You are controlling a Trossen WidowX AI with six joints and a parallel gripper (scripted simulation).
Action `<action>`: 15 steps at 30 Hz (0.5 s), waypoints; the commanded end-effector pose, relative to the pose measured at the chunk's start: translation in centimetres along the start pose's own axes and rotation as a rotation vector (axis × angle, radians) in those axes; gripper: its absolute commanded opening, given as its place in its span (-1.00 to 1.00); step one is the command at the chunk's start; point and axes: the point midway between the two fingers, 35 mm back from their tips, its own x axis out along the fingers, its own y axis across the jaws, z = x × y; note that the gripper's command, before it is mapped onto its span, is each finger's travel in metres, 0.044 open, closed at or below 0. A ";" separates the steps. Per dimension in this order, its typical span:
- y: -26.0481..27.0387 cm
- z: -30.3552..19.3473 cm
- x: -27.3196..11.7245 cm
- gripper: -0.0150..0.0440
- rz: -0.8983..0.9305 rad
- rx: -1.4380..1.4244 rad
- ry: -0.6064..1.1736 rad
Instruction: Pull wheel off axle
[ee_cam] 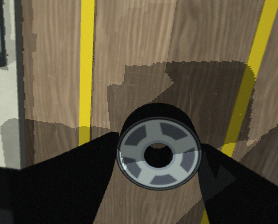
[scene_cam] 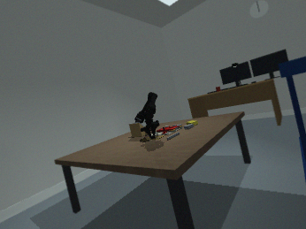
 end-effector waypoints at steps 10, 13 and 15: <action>-0.1 0.1 -3.5 0.53 0.000 0.004 -0.001; -0.1 0.0 -5.9 0.53 0.002 0.007 -0.003; -0.1 0.0 -6.0 0.53 0.002 0.007 -0.003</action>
